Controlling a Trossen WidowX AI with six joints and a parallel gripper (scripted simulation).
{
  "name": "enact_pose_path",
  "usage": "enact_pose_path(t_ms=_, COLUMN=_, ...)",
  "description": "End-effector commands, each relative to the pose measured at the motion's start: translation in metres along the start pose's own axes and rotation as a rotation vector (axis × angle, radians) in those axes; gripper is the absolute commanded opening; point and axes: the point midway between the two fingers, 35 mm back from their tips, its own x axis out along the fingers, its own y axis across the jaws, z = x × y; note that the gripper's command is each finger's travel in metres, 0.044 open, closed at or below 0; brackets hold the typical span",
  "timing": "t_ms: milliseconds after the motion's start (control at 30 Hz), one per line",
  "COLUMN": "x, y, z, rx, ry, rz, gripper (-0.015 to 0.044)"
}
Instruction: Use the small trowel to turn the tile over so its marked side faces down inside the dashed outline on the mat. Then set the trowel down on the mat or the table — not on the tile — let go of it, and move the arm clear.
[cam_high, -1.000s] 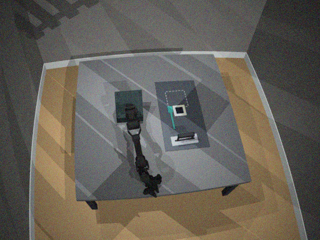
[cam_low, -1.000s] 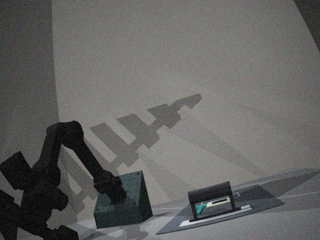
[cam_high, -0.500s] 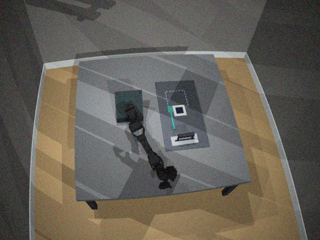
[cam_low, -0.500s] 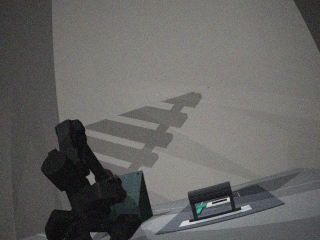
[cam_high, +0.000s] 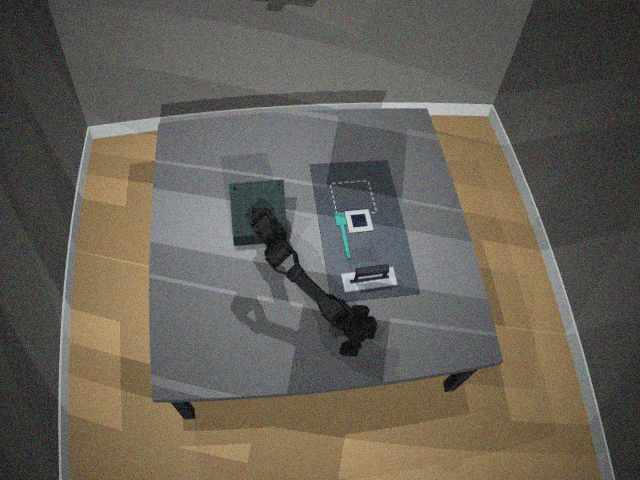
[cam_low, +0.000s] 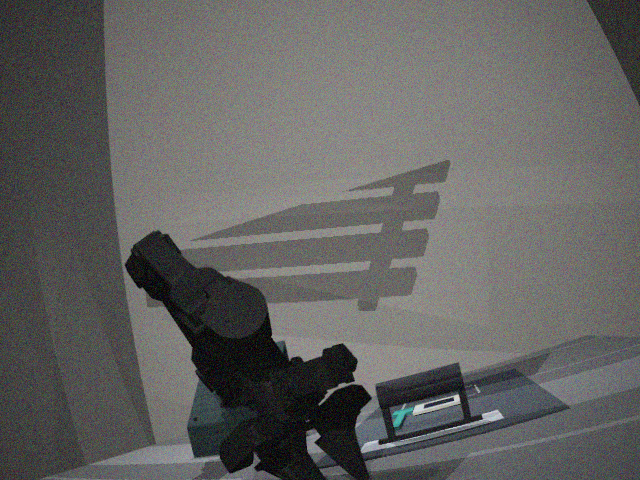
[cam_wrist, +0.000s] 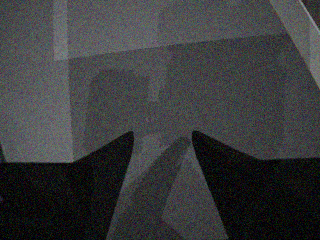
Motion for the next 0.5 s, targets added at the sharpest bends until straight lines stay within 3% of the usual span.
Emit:
enact_pose_path(t_ms=0, x=0.000, y=0.026, z=0.004, rx=0.007, ry=0.059, rz=0.044, gripper=0.0270)
enact_pose_path(t_ms=467, x=-0.021, y=0.131, z=0.024, rx=-0.087, ry=0.243, rz=0.160, gripper=0.0270)
